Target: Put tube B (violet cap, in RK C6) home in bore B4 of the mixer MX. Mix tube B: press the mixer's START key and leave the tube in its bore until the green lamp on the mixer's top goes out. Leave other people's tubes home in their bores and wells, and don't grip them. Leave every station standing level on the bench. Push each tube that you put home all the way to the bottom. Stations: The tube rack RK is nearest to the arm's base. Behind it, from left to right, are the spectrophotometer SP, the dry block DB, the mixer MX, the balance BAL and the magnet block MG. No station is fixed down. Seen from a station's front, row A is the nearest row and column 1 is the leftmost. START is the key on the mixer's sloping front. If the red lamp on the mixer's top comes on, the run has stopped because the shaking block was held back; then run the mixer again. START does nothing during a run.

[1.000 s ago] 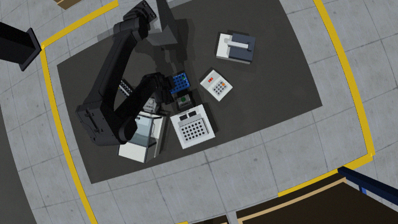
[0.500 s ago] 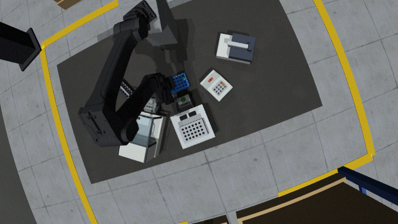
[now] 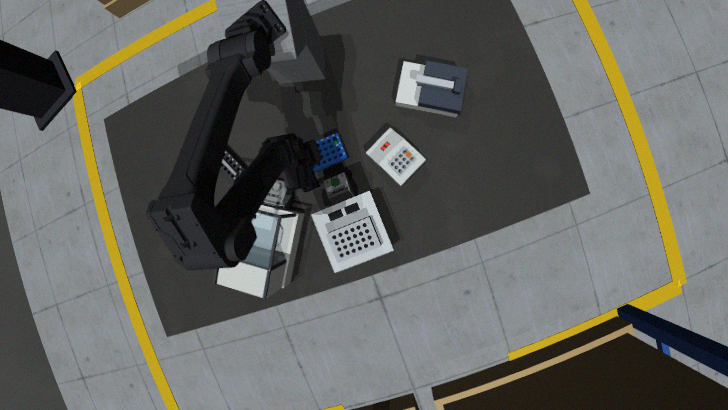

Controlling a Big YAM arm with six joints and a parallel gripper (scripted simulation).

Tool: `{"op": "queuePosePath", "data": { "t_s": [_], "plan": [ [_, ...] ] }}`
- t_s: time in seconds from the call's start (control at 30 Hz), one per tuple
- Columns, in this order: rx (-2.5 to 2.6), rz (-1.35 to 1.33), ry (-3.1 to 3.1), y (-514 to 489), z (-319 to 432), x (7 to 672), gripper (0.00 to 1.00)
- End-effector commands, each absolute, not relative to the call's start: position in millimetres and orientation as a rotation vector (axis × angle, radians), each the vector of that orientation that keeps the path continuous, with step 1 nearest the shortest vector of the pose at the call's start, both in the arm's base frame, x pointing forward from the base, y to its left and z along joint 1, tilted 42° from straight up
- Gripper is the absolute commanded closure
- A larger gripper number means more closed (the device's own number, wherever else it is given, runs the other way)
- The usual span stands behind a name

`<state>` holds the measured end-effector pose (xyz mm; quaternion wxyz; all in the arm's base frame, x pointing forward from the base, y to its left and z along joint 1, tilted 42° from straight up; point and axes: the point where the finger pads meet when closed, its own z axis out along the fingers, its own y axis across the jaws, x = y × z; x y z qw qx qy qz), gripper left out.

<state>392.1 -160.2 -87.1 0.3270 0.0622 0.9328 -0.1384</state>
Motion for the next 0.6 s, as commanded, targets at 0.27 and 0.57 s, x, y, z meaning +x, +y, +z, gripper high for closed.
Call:
{"op": "queuePosePath", "data": {
  "t_s": [0.27,0.57],
  "plan": [
    [0.158,-0.372,2.433,-165.3,-85.2,394.6,0.64],
    [0.159,-0.372,2.433,-165.4,-85.2,394.5,0.91]
  ]
}}
